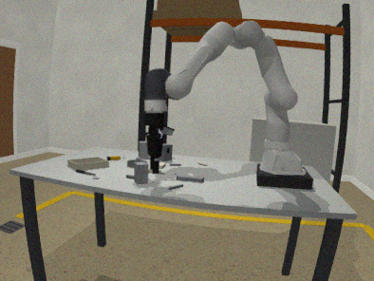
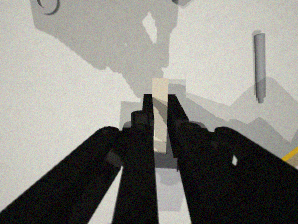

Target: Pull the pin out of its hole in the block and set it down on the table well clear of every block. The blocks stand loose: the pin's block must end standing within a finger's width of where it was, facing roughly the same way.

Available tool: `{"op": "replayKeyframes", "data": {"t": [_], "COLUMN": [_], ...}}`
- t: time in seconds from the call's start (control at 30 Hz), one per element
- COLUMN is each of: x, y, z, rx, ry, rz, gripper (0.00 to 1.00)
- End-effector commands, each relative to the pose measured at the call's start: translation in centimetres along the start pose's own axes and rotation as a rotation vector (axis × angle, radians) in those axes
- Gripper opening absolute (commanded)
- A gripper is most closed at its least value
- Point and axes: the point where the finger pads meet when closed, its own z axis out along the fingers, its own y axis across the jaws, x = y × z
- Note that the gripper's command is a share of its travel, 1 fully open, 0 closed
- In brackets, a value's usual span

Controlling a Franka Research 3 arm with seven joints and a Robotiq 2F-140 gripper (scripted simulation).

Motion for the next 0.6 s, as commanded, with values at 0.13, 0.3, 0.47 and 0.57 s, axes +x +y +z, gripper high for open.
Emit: {"op": "replayKeyframes", "data": {"t": [0.13,0.3,0.47,0.57], "x": [0.19,0.19,0.26,0.27], "y": [0.09,0.09,0.1,0.1], "z": [0.18,0.18,0.17,0.16], "rx": [-0.003,-0.003,-0.004,-0.005], "ry": [0.014,0.015,0.018,0.019], "rz": [0.012,0.012,0.014,0.015], "gripper": [0.1,0.1,0.1,0.1]}}
